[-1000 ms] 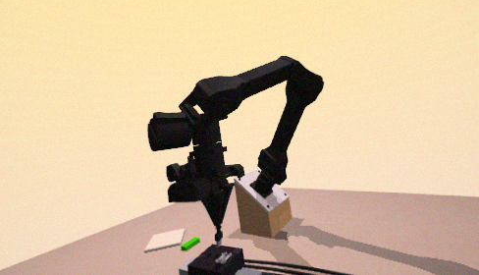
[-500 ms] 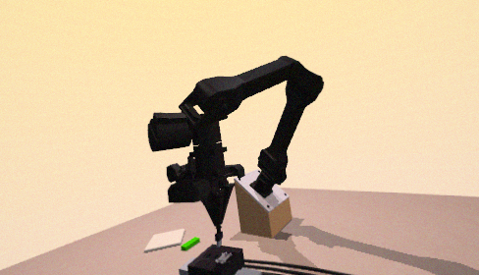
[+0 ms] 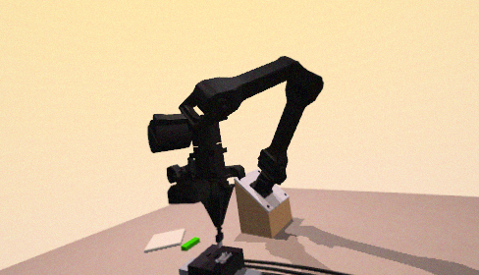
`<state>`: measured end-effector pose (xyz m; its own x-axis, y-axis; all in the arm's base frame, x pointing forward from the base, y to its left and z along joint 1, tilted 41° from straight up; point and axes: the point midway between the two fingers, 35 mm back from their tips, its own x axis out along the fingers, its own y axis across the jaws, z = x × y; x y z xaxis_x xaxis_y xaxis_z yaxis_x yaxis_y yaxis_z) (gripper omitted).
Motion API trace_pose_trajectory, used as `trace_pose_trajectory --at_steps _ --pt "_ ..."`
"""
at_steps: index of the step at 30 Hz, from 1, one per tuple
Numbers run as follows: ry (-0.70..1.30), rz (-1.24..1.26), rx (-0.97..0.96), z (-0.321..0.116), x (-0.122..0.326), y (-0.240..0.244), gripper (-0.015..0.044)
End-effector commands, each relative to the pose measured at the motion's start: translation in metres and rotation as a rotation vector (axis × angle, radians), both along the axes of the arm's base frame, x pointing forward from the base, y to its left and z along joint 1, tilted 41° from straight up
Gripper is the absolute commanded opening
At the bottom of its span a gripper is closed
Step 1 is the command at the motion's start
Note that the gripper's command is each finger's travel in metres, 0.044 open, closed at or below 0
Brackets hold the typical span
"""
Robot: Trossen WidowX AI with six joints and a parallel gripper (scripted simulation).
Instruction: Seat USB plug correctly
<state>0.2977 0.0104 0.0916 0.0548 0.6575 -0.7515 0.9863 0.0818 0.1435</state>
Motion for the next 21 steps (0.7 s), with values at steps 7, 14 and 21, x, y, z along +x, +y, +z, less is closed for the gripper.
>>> trace_pose_trajectory --at_steps 7,14,21 --pt "0.006 -0.008 0.009 -0.0009 0.0005 0.0014 0.0" --pt "0.01 -0.012 0.013 -0.0014 0.0005 0.0021 0.0" --pt "0.014 -0.016 0.017 -0.0019 0.0006 0.0028 0.0"
